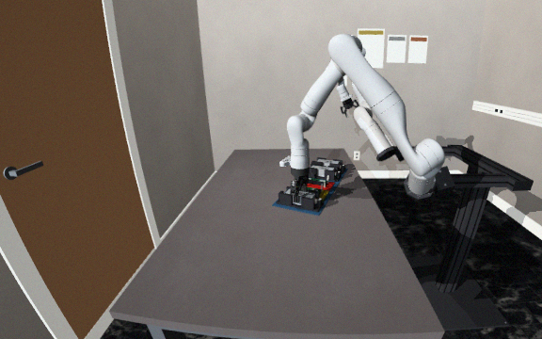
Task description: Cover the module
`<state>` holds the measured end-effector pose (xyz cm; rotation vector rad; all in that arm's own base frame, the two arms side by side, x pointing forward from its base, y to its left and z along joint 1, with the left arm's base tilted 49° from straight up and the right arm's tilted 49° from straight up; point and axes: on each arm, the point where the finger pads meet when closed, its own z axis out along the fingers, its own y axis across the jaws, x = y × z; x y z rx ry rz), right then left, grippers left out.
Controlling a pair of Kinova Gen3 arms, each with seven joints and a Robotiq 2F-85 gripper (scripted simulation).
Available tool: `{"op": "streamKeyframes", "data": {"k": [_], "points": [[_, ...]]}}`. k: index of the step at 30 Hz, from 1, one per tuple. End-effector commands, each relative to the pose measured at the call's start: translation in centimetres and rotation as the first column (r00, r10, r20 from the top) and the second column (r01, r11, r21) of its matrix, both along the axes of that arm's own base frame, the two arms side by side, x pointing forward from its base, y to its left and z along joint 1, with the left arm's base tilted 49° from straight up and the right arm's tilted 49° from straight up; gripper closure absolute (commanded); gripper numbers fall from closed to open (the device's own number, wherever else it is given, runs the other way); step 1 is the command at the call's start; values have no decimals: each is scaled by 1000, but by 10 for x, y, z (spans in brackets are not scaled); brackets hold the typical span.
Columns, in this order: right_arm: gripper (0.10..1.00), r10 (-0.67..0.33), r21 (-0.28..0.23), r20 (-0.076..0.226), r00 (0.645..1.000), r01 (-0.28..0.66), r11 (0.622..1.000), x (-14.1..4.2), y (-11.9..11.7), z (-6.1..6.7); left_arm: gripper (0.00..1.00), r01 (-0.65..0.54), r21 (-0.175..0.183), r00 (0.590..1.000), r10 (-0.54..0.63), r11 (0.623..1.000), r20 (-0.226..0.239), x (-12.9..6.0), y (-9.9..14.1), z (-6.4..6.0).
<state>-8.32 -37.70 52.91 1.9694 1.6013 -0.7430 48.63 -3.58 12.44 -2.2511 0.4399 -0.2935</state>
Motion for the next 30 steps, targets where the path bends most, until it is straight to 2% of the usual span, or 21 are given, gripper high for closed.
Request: {"op": "streamKeyframes", "data": {"k": [1, 22, 30], "points": [[100, -1, -1, 1, 1000, 1, 1000, 0, 0, 0, 2, 2, -1, 1000, -2, 1000, 1, 0, -1, 0], [100, -1, -1, 1, 1000, 1, 1000, 0, 0, 0, 2, 2, -1, 1000, -2, 1000, 1, 0, -1, 0], [100, -1, -1, 1, 1000, 1, 1000, 0, 0, 0, 2, -3, -4, 1000, 3, 1000, 1, -16, -33, 31]]}}
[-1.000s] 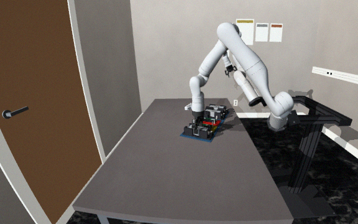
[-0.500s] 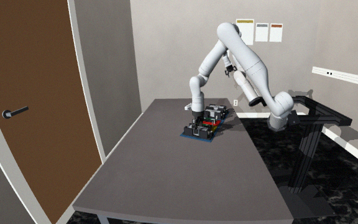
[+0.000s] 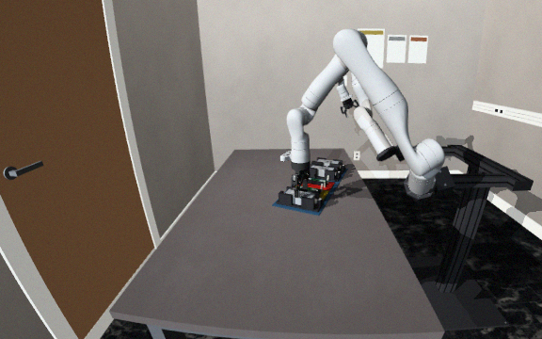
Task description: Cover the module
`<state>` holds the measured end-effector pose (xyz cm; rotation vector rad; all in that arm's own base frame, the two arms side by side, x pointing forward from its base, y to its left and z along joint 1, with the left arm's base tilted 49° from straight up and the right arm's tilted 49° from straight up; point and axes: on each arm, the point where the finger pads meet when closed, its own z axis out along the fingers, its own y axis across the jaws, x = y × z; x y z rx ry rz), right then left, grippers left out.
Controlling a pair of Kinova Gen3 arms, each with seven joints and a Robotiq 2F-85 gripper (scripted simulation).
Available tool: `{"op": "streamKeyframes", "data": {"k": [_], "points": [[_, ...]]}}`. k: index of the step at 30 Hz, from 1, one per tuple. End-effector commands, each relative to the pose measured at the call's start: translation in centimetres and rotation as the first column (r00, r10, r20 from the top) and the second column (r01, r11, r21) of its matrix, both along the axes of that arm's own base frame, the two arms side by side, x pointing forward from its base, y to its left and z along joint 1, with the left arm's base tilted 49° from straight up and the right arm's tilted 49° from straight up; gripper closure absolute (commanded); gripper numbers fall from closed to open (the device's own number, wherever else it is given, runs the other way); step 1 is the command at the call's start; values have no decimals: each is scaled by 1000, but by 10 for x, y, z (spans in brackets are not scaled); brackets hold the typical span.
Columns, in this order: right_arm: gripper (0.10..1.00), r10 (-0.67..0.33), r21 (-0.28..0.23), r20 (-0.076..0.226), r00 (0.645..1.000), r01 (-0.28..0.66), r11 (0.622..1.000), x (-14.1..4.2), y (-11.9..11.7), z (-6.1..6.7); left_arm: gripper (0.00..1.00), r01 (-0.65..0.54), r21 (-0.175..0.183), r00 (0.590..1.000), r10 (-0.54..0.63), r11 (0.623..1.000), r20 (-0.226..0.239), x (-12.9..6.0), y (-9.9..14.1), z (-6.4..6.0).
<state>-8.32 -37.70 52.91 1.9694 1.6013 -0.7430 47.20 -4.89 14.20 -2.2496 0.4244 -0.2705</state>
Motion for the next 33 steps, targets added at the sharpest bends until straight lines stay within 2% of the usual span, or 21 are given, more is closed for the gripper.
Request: {"op": "streamKeyframes", "data": {"k": [1, 2, 10, 19, 33], "points": [[100, -1, -1, 1, 1000, 1, 1000, 0, 0, 0, 2, 15, -11, 1000, -15, 1000, 12, -4, -24, 18], [100, -1, -1, 1, 1000, 1, 1000, 0, 0, 0, 2, 15, -12, 1000, -14, 1000, 12, -6, -28, 22], [100, -1, -1, 1, 1000, 1, 1000, 0, 0, 0, 2, 11, -8, 1000, -11, 1000, 5, -9, -28, 22], [100, -1, -1, 1, 1000, 1, 1000, 0, 0, 0, 2, 15, -12, 1000, -14, 1000, 12, -24, -66, 58], [100, -1, -1, 1, 1000, 1, 1000, 0, 0, 0, 2, 13, -11, 1000, -13, 1000, 10, -22, -62, 54]]}}
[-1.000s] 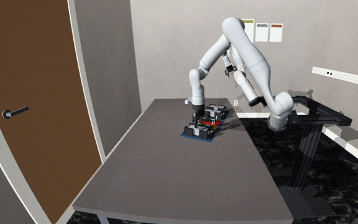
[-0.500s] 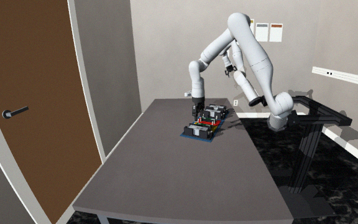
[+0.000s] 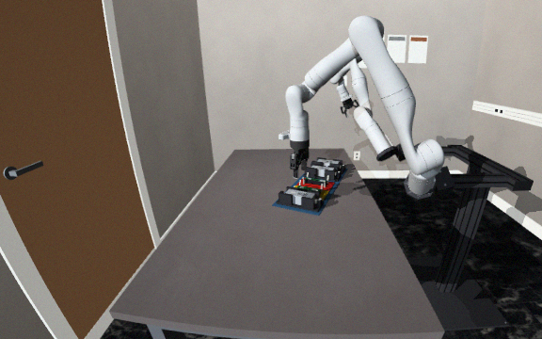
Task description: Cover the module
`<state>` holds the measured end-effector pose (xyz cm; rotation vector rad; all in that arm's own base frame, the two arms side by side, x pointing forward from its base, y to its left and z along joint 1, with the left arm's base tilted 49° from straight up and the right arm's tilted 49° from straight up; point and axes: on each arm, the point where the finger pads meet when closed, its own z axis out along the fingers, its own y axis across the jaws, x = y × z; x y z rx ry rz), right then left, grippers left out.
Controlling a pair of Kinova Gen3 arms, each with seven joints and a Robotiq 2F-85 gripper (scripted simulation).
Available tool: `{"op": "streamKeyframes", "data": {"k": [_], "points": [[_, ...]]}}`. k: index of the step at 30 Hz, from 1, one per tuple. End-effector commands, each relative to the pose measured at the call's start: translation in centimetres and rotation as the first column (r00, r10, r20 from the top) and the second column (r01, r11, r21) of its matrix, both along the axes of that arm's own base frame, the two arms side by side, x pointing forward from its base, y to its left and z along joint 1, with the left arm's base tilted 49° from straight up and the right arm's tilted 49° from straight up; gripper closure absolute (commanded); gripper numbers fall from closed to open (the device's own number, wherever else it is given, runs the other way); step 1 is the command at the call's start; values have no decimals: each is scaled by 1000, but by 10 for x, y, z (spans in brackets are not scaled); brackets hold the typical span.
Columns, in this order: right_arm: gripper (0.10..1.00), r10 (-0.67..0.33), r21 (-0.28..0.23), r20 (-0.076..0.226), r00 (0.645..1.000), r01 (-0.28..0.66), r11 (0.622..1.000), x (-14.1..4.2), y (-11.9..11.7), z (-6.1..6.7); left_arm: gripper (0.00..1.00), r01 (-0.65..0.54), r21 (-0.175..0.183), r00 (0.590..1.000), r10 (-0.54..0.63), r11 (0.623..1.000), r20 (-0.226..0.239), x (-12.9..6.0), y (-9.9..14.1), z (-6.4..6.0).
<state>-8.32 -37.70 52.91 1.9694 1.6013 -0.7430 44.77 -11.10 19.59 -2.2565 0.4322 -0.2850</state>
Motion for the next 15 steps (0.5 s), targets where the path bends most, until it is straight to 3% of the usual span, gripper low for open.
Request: {"op": "streamKeyframes", "data": {"k": [1, 15], "points": [[100, -1, -1, 1, 1000, 1, 1000, 0, 0, 0, 2, 4, -1, 1000, -4, 1000, 4, 2, 0, 0], [100, -1, -1, 1, 1000, 1, 1000, 0, 0, 0, 2, 4, -2, 1000, -4, 1000, 5, 3, 2, -2]]}}
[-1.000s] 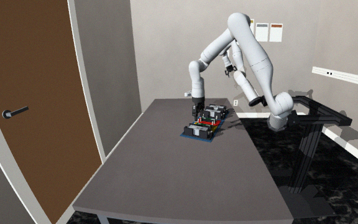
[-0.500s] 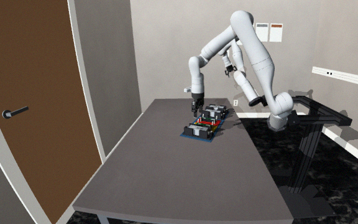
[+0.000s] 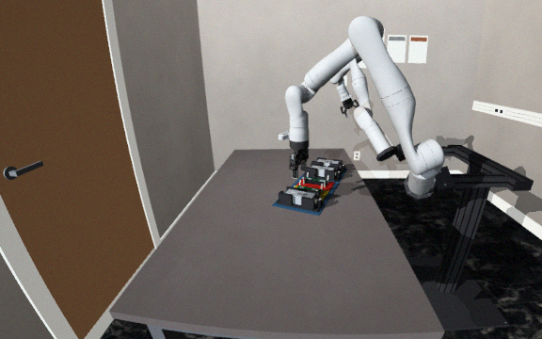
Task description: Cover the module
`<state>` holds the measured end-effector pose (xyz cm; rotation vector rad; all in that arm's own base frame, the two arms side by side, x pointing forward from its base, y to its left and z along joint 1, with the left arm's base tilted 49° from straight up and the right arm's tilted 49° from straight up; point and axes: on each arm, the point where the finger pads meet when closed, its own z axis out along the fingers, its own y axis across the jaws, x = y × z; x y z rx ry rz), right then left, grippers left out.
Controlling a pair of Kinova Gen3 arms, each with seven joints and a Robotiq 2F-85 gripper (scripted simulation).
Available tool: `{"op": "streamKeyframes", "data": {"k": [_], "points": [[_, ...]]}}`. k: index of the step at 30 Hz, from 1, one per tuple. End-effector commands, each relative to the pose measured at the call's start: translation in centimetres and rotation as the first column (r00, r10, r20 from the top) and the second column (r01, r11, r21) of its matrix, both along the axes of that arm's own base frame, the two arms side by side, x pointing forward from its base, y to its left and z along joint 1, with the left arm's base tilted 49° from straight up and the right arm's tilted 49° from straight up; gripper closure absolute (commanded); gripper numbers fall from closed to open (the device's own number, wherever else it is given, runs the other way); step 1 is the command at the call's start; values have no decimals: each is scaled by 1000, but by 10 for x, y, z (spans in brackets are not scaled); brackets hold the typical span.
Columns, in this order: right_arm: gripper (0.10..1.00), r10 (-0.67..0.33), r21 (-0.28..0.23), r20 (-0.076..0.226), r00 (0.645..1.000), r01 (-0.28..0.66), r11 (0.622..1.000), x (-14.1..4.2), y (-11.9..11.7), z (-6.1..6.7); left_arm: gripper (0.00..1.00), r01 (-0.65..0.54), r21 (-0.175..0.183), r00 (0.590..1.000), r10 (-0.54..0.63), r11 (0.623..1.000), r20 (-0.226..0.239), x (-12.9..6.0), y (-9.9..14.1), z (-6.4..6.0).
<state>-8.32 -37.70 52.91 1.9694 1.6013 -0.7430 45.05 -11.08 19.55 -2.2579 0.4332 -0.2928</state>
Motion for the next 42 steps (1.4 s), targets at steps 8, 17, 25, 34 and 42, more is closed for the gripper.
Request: {"op": "streamKeyframes", "data": {"k": [8, 17, 25, 34, 42], "points": [[100, -1, -1, 1, 1000, 1, 1000, 0, 0, 0, 2, 1, 1, 1000, -1, 1000, 1, 2, 5, -4], [100, -1, -1, 1, 1000, 1, 1000, 0, 0, 0, 2, 1, 0, 1000, -1, 1000, 3, 3, 5, -5], [100, -1, -1, 1, 1000, 1, 1000, 0, 0, 0, 2, 1, 1, 1000, -1, 1000, 1, 2, 8, -7], [100, -1, -1, 1, 1000, 1, 1000, 0, 0, 0, 2, 2, 1, 1000, -2, 1000, 5, 3, 6, -5], [100, -1, -1, 1, 1000, 1, 1000, 0, 0, 0, 2, 2, 1, 1000, -2, 1000, 5, 3, 6, -5]]}}
